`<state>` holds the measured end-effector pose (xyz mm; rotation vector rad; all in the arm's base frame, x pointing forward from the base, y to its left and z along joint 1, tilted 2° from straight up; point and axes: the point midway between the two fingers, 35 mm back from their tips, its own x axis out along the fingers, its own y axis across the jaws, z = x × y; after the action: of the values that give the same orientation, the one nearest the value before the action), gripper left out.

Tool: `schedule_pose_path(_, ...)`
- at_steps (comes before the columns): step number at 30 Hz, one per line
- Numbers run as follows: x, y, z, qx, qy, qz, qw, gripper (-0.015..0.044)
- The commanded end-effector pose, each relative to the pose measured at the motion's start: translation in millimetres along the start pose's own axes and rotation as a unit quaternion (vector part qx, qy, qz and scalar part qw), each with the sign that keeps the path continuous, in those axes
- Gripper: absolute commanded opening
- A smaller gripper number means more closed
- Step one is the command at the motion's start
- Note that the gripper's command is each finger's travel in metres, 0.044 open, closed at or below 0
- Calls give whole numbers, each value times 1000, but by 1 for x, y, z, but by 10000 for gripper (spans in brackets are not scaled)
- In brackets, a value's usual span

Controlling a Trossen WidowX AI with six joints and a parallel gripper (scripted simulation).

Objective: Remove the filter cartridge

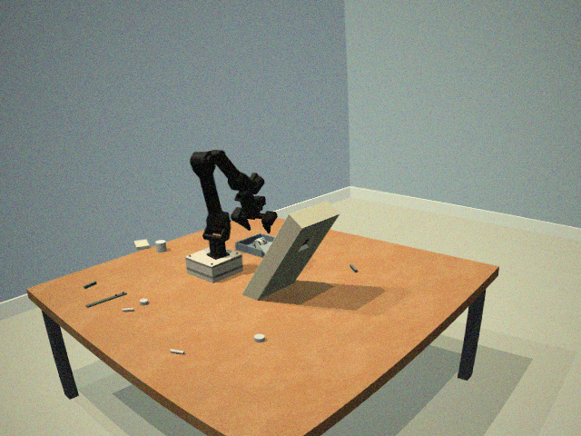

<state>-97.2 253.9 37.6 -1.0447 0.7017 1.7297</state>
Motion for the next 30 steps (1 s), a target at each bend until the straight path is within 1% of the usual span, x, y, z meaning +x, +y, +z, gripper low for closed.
schedule_pose_path(1, -36, 0, 23, 0, -18, 0, 1000, 440)
schedule_pose_path(3, -36, 0, 23, 0, -18, 0, 1000, 440)
schedule_pose_path(4, -25, 0, 22, 0, -23, 0, 1000, 440)
schedule_pose_path(30, -25, 0, 22, 0, -23, 0, 1000, 440)
